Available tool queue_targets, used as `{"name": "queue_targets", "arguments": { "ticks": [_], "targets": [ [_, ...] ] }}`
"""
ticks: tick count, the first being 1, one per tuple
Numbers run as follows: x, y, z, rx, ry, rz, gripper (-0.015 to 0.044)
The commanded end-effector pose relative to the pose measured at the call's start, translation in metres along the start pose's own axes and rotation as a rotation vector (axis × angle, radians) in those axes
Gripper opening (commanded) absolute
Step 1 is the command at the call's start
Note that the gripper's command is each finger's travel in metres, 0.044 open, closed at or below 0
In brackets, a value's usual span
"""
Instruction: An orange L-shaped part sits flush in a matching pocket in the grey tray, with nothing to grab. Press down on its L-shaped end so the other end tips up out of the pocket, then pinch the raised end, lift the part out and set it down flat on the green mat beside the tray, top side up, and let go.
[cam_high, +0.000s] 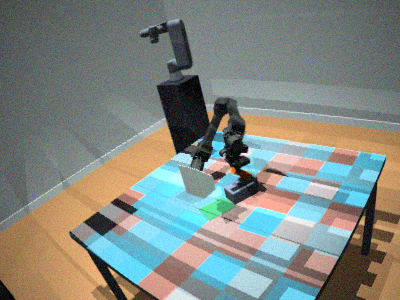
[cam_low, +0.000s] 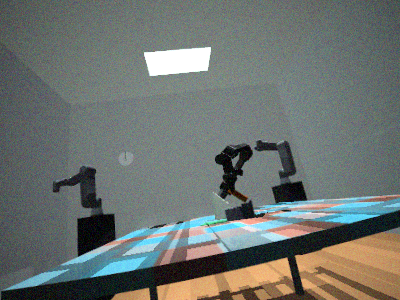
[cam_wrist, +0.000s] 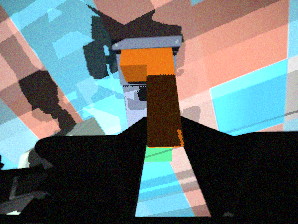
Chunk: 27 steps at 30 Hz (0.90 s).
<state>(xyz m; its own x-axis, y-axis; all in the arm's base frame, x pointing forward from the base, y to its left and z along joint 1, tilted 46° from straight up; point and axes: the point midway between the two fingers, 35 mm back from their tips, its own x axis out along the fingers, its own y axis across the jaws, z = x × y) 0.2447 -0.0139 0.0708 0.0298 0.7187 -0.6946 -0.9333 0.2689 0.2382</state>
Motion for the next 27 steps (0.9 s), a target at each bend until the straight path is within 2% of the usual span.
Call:
{"name": "queue_targets", "arguments": {
  "ticks": [1, 10, 27],
  "targets": [
    [-0.002, 0.000, 0.000, -0.007, 0.004, -0.001, 0.0000],
    [-0.007, 0.000, -0.006, -0.007, 0.005, -0.001, 0.0000],
    [-0.004, 0.003, -0.095, -0.007, 0.009, -0.002, 0.0000]
  ]
}}
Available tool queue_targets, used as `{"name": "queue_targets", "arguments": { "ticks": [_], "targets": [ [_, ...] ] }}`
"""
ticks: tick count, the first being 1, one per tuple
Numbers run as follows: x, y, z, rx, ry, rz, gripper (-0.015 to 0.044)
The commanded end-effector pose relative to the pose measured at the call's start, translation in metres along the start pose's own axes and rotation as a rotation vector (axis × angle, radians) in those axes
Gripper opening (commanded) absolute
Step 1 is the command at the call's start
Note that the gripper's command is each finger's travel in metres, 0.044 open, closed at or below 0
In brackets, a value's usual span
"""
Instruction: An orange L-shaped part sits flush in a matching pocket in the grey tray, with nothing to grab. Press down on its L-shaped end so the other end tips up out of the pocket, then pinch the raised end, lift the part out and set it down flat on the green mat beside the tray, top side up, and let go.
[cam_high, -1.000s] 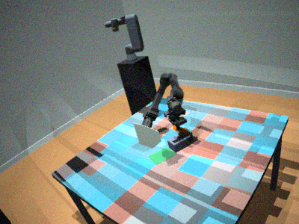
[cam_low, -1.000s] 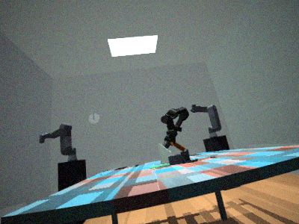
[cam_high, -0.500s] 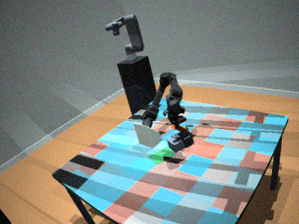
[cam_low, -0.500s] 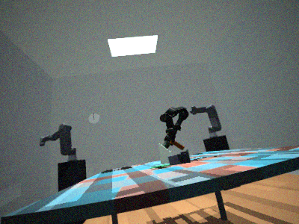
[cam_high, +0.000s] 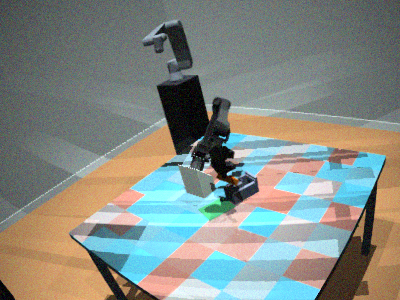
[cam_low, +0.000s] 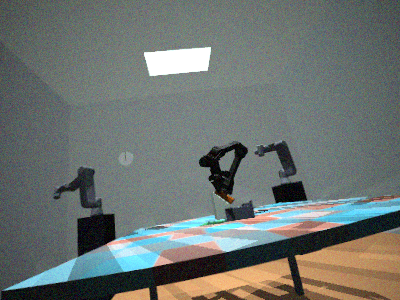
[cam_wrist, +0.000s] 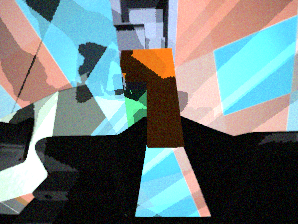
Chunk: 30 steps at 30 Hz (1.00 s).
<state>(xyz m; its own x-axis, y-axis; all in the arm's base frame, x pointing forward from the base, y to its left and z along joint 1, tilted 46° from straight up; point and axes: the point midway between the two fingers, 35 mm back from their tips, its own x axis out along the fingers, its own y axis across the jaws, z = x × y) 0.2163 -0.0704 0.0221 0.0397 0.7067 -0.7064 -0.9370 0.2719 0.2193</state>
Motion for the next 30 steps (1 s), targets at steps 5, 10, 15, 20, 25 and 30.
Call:
{"name": "queue_targets", "arguments": {
  "ticks": [5, 10, 15, 20, 25, 30],
  "targets": [
    [0.003, 0.007, -0.044, 0.005, -0.002, 0.013, 0.0000],
    [0.003, 0.012, -0.072, 0.006, 0.000, 0.013, 0.0000],
    [0.003, 0.015, -0.087, 0.006, 0.000, 0.013, 0.0000],
    [0.006, 0.015, -0.087, 0.006, 0.000, 0.013, 0.0000],
    [0.013, 0.015, -0.087, 0.006, 0.000, 0.013, 0.0000],
    [0.021, 0.015, -0.087, 0.006, 0.000, 0.013, 0.0000]
  ]
}}
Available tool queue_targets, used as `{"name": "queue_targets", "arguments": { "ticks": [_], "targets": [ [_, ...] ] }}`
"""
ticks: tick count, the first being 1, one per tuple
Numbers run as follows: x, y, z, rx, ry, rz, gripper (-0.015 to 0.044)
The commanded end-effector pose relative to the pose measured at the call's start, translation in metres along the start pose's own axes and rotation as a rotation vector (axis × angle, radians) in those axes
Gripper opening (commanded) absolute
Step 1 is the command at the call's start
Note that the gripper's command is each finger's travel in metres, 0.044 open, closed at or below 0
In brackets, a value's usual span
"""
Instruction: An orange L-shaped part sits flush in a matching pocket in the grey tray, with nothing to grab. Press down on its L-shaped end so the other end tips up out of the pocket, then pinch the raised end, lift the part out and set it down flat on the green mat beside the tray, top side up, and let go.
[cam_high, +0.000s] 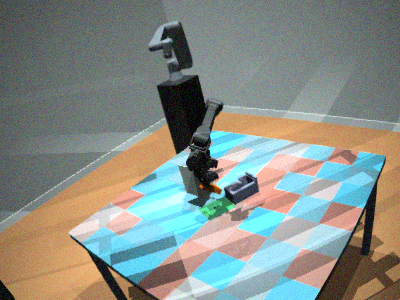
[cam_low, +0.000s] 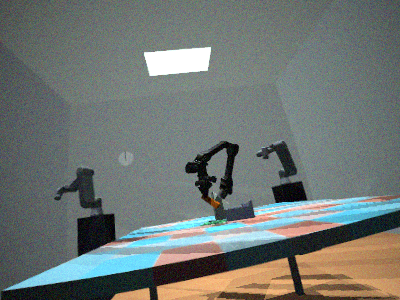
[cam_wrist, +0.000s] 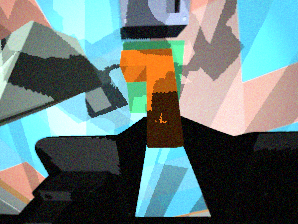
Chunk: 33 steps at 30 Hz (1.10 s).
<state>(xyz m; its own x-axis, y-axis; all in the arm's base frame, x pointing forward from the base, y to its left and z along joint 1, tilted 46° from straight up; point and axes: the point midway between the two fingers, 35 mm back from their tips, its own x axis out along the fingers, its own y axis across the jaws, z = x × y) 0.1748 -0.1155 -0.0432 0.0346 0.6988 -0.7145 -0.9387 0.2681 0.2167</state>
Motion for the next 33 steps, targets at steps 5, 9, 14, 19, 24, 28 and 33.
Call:
{"name": "queue_targets", "arguments": {
  "ticks": [5, 9, 14, 19, 24, 28, 33],
  "targets": [
    [0.016, 0.003, 0.001, 0.010, -0.013, 0.012, 0.0000],
    [0.023, 0.003, 0.001, 0.010, -0.013, 0.012, 0.0000],
    [0.031, 0.003, 0.001, 0.010, -0.013, 0.012, 0.0000],
    [0.038, 0.003, 0.002, 0.010, -0.013, 0.012, 0.0000],
    [0.046, 0.003, 0.002, 0.010, -0.014, 0.012, 0.0000],
    [0.053, 0.003, 0.002, 0.010, -0.014, 0.012, 0.0000],
    [0.061, 0.003, 0.002, 0.010, -0.014, 0.012, 0.0000]
  ]
}}
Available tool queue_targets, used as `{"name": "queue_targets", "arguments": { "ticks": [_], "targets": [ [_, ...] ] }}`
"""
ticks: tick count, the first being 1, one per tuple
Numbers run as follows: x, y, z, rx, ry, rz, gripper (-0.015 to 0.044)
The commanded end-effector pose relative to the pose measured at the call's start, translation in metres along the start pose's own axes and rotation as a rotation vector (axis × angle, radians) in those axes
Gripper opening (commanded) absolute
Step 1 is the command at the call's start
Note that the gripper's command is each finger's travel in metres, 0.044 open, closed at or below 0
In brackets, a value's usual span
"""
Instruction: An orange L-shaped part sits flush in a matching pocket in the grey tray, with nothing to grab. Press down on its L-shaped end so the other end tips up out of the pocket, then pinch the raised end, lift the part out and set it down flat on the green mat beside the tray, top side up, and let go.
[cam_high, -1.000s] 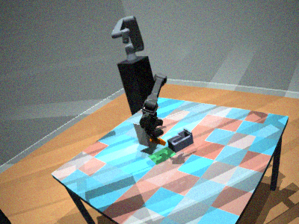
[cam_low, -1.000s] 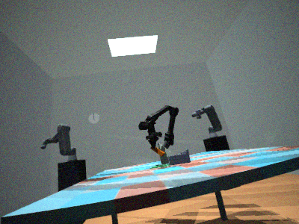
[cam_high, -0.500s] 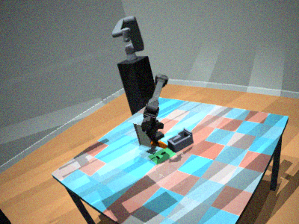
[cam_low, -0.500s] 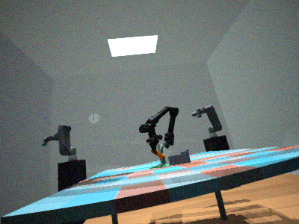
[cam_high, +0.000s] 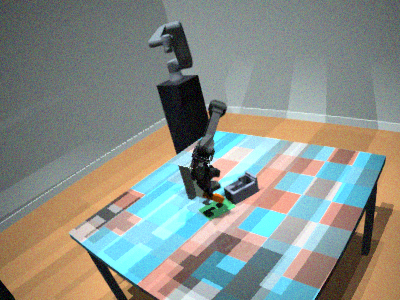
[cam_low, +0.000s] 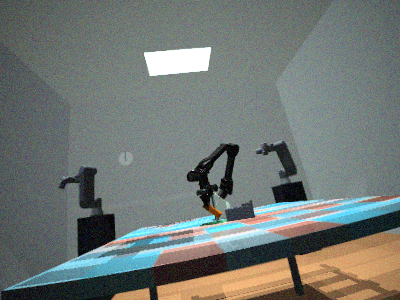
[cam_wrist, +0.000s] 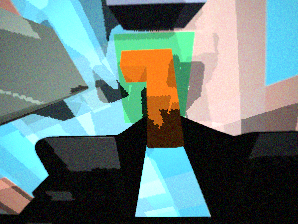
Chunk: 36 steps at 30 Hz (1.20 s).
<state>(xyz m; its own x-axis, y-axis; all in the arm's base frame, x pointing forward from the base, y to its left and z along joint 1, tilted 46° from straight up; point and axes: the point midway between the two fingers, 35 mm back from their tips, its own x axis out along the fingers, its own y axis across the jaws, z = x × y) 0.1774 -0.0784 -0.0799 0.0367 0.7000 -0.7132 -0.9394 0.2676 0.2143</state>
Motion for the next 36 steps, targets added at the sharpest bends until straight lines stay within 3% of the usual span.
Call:
{"name": "queue_targets", "arguments": {
  "ticks": [1, 35, 36],
  "targets": [
    [0.010, 0.004, 0.001, 0.012, -0.012, 0.013, 0.0000],
    [0.019, 0.003, 0.001, 0.005, -0.007, 0.012, 0.0000],
    [0.019, 0.003, 0.001, 0.005, -0.007, 0.012, 0.0026]
  ]
}}
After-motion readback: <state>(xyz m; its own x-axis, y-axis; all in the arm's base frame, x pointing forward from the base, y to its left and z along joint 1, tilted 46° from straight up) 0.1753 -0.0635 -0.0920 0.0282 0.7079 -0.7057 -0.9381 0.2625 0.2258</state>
